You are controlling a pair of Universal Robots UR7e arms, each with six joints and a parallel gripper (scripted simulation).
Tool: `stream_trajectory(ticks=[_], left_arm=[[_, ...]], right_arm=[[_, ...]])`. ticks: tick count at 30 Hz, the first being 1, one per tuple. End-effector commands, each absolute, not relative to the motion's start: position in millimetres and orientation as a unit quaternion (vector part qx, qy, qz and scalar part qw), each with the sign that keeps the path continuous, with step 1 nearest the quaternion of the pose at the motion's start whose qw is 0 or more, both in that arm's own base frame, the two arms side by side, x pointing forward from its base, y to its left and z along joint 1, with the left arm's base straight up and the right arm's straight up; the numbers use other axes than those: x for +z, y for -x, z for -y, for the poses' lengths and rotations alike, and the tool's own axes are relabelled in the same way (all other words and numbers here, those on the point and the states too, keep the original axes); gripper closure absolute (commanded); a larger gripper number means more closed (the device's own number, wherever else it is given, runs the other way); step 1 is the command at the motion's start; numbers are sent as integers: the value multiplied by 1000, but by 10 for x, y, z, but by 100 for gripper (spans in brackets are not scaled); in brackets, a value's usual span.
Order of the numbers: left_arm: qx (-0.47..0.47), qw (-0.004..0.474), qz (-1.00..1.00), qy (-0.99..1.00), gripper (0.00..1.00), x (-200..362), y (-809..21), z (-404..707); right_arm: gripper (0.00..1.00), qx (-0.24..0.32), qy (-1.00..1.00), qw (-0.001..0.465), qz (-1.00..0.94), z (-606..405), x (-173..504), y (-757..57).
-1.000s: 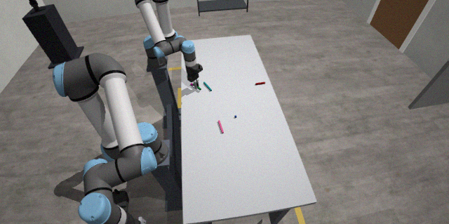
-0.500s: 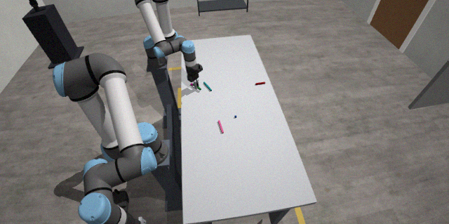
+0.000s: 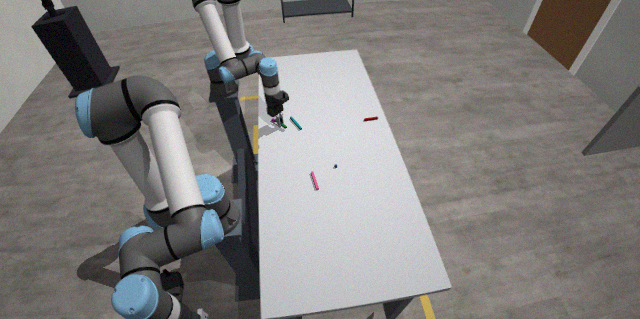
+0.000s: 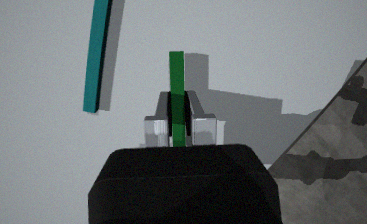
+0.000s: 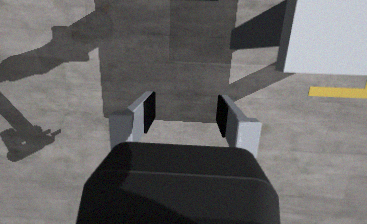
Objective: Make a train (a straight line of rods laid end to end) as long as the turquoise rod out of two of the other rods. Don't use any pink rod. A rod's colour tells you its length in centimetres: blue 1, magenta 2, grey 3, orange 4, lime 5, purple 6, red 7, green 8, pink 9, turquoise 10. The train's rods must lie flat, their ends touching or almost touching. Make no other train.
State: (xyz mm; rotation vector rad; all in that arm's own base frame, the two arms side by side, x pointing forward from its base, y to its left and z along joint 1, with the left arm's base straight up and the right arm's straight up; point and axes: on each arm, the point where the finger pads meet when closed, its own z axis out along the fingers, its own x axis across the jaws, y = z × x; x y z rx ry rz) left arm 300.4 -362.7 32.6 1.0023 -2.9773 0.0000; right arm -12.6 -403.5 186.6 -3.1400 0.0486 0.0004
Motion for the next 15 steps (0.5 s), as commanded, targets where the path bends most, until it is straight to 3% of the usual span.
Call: stream_trajectory(ticks=[1,15], left_arm=[[1,0,948,-319,76,324,-3006,3632],[1,0,948,-319,76,237,-3006,3632]], right_arm=[[0,0,1000,0,-15,4038,1870,125],[0,0,1000,0,-15,4038,1870,125]])
